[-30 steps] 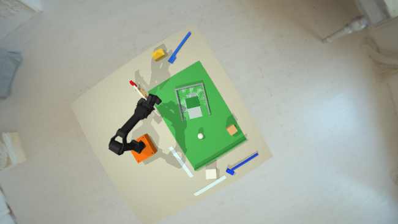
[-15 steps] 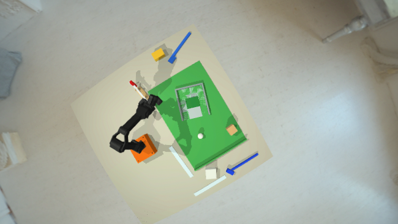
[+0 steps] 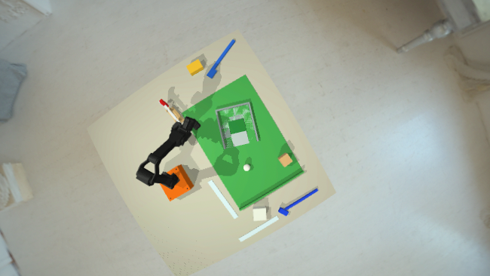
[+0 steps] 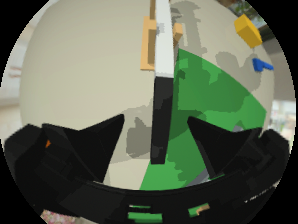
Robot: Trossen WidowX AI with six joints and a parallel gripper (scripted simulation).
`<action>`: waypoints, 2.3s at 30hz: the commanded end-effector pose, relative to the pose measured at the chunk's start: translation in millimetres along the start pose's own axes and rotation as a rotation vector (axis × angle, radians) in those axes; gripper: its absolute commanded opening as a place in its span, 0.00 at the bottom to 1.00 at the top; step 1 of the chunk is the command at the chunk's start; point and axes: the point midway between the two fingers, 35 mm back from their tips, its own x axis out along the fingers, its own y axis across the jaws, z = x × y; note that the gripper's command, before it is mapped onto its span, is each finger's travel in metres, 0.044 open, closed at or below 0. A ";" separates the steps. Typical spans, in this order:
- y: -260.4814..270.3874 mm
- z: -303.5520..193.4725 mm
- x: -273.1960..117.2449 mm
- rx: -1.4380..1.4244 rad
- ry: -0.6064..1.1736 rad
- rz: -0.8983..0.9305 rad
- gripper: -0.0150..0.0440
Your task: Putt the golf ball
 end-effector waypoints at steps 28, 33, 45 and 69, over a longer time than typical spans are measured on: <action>-5.1 11.3 -35.3 0.000 0.000 -0.001 0.25; -4.7 20.7 -71.3 0.000 0.000 -0.001 0.25; -7.6 15.1 -91.8 0.060 0.010 -0.017 0.25; -22.1 -111.3 -132.4 0.678 0.113 -0.136 0.25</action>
